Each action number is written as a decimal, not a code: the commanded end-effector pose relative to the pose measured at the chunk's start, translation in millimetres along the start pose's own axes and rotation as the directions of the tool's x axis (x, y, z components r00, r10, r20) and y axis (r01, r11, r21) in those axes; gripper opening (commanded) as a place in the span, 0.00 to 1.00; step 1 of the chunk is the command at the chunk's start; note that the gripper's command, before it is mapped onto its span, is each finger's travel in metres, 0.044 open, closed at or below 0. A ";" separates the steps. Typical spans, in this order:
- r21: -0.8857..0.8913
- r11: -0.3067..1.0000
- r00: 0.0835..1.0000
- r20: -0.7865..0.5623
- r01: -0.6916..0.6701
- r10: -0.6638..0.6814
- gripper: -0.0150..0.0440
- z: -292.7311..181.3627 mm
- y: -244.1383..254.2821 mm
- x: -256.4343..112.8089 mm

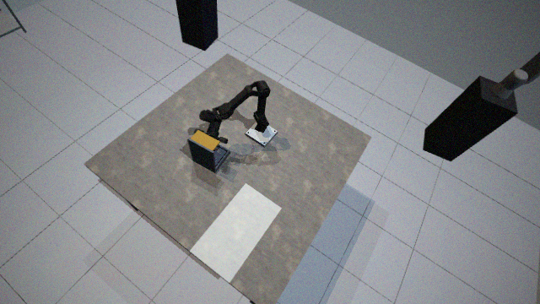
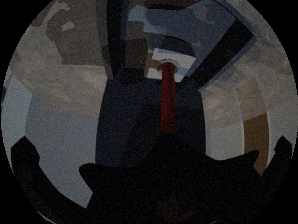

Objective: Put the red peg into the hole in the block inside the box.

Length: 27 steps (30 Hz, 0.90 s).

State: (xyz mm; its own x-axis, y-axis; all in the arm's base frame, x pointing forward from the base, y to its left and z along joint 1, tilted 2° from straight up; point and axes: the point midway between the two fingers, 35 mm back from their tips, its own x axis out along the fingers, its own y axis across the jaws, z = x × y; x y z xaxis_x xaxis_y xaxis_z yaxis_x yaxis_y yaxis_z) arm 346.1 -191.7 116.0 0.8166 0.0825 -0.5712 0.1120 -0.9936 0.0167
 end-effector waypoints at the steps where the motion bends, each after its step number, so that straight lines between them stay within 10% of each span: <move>1: 0.007 1.000 1.000 0.008 0.012 -0.012 0.25 10.0 -2.3 5.6; 27: 0.006 1.000 1.000 0.007 0.012 -0.012 0.25 23.4 -2.8 14.6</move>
State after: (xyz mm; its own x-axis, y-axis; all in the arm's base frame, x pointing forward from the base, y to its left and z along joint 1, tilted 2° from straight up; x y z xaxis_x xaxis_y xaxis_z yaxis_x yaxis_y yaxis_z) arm 350.1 -193.1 106.4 0.8356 0.0810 -0.5434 0.1213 -0.9919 0.0386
